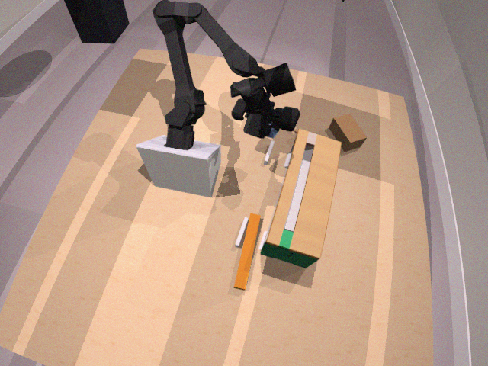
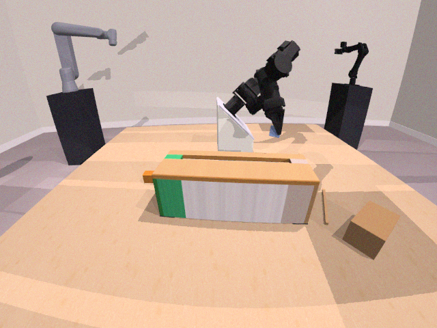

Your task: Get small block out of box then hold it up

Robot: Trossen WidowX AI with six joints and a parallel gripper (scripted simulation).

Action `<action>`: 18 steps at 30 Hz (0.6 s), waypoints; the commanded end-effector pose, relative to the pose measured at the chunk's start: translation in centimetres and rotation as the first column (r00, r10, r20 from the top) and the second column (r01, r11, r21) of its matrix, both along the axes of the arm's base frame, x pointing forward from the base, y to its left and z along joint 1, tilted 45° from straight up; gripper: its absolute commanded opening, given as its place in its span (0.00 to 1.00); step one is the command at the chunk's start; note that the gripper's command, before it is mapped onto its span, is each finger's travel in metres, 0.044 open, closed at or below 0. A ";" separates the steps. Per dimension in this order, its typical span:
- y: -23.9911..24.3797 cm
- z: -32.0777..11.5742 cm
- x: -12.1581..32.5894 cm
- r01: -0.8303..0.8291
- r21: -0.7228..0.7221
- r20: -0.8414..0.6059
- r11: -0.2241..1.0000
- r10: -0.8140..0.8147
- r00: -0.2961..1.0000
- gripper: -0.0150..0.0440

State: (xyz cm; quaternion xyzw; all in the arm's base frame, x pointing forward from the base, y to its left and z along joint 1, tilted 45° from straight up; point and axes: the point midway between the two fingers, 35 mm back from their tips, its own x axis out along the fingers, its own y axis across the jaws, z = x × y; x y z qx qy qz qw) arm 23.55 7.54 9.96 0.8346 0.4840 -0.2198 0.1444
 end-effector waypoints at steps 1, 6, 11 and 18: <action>-0.2 0.2 -0.2 0.075 0.068 -0.097 0.995 -0.068 0.993 0.25; -0.4 0.4 -0.4 0.185 0.147 -0.240 0.972 -0.146 0.960 0.25; -0.6 0.6 -0.6 0.299 0.209 -0.384 0.931 -0.203 0.901 0.25; -0.9 0.9 -0.9 0.444 0.259 -0.559 0.858 -0.242 0.793 0.25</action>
